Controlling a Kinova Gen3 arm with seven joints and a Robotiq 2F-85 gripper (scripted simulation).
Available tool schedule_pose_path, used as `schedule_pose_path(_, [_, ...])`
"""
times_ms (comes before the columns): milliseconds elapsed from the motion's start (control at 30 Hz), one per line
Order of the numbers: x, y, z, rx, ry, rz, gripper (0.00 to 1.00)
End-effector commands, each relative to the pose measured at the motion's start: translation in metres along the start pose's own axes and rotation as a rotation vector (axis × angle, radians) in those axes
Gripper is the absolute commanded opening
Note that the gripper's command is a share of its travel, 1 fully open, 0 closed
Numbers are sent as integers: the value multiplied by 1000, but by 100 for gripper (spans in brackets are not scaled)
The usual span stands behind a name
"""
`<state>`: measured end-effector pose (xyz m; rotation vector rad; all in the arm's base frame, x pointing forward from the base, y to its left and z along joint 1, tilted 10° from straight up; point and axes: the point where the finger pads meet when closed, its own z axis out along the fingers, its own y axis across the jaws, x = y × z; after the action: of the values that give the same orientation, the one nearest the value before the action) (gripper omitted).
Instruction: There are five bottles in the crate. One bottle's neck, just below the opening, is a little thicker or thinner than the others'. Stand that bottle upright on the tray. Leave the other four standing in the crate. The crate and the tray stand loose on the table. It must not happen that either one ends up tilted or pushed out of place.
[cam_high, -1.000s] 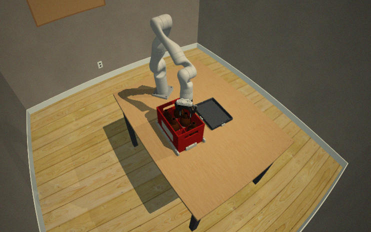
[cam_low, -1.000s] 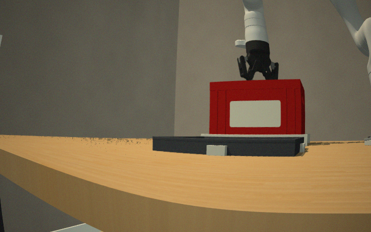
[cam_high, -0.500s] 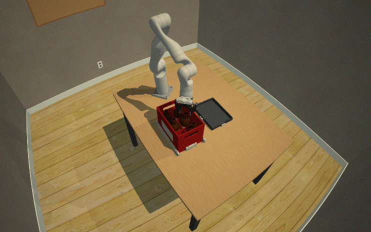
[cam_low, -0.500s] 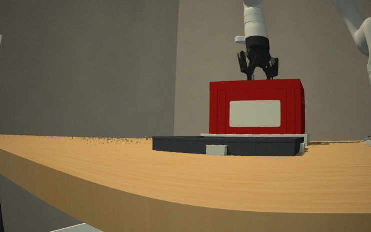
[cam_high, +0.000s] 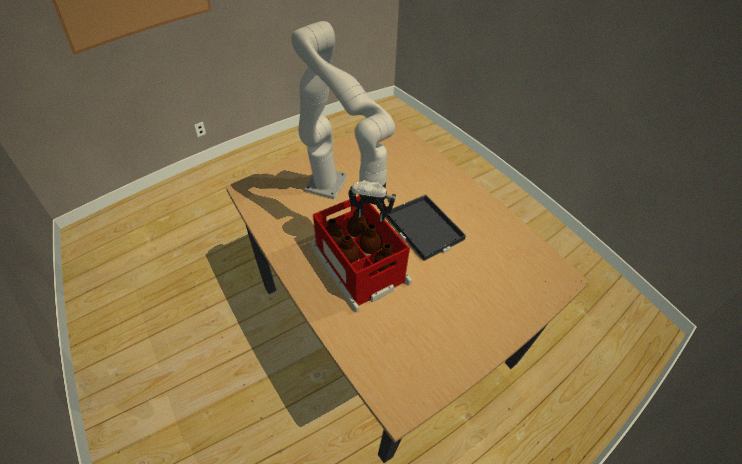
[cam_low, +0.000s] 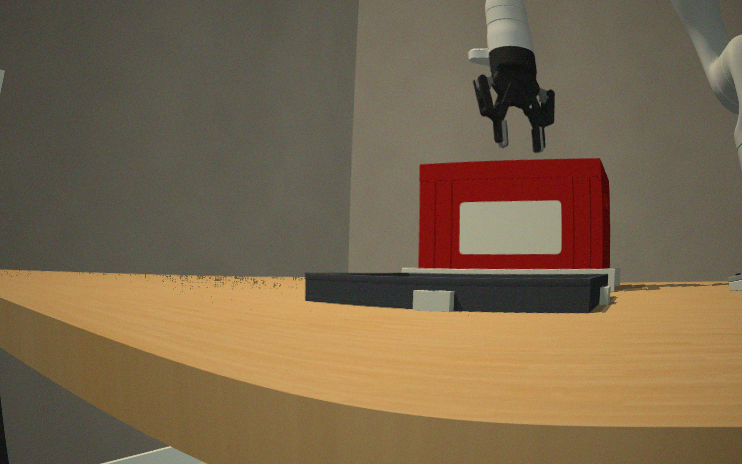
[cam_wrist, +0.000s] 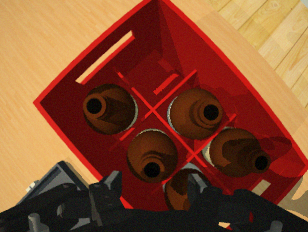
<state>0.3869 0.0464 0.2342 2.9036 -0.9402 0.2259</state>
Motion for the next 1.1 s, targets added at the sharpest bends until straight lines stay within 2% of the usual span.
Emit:
schedule_pose_path(0, [1,-2,-11,11,7,0,64])
schedule_pose_path(267, [1,-2,-26,11,7,0,64])
schedule_pose_path(567, [1,-2,-29,11,7,0,64])
schedule_pose_path(600, [1,-2,-29,11,7,0,0])
schedule_pose_path(1067, [1,-2,-29,11,7,0,0])
